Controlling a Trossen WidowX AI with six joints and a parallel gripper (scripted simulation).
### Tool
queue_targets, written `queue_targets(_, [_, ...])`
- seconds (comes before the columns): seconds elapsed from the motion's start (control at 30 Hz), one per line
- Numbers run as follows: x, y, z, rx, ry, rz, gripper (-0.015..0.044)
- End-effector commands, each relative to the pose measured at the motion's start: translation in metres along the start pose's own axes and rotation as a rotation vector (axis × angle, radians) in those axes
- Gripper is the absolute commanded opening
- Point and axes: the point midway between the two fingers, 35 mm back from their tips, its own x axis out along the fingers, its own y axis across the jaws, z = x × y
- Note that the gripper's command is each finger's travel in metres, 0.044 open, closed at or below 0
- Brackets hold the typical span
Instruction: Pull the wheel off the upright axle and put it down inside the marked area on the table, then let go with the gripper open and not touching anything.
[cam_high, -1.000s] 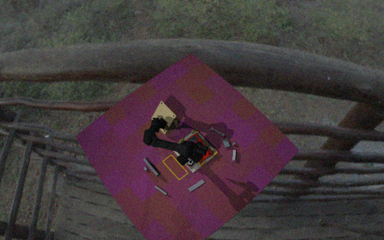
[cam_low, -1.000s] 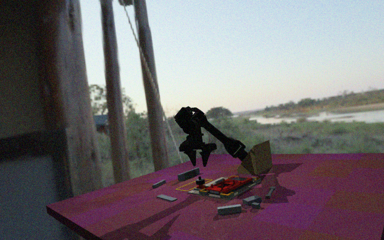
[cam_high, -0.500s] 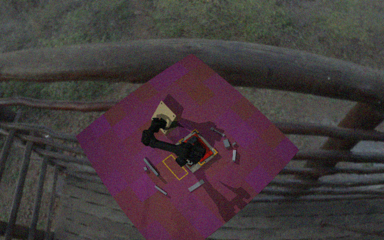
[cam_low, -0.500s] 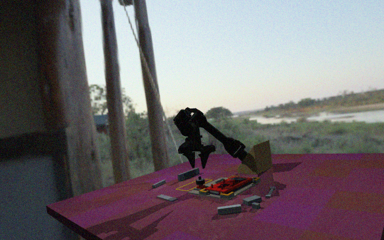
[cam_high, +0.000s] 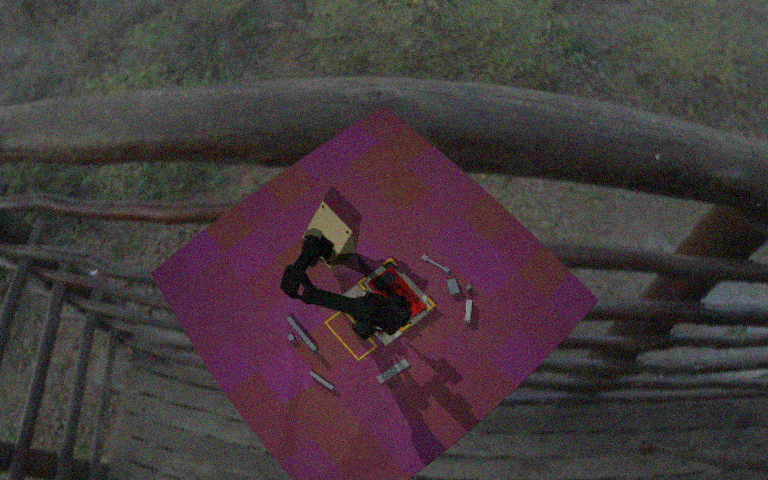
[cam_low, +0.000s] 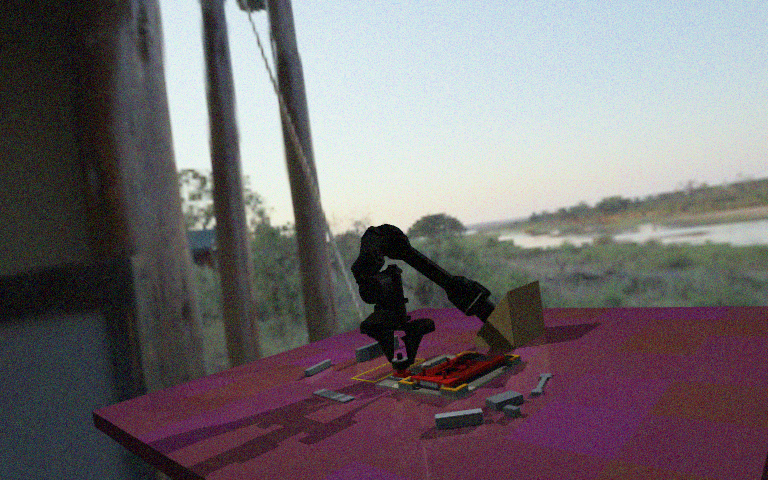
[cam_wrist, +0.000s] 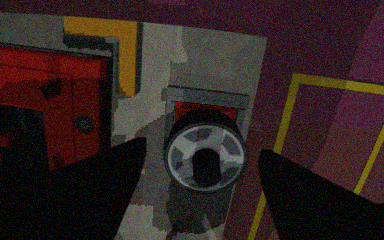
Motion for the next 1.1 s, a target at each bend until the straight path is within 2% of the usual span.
queue_targets(0.0, [-0.0003,-0.0001,0.0,0.0,0.0,0.0,0.0247])
queue_targets(0.03, [-0.0003,-0.0001,0.0,0.0,0.0,0.0,0.0221])
queue_targets(0.33, [-0.0003,-0.0001,0.0,0.0,0.0,0.0,0.0161])
queue_targets(0.53, [-0.0014,0.0,0.0,0.0,0.0,0.0,0.0004])
queue_targets(1.07, [-0.0067,0.0002,0.0003,-0.001,0.0,0.0,0.0])
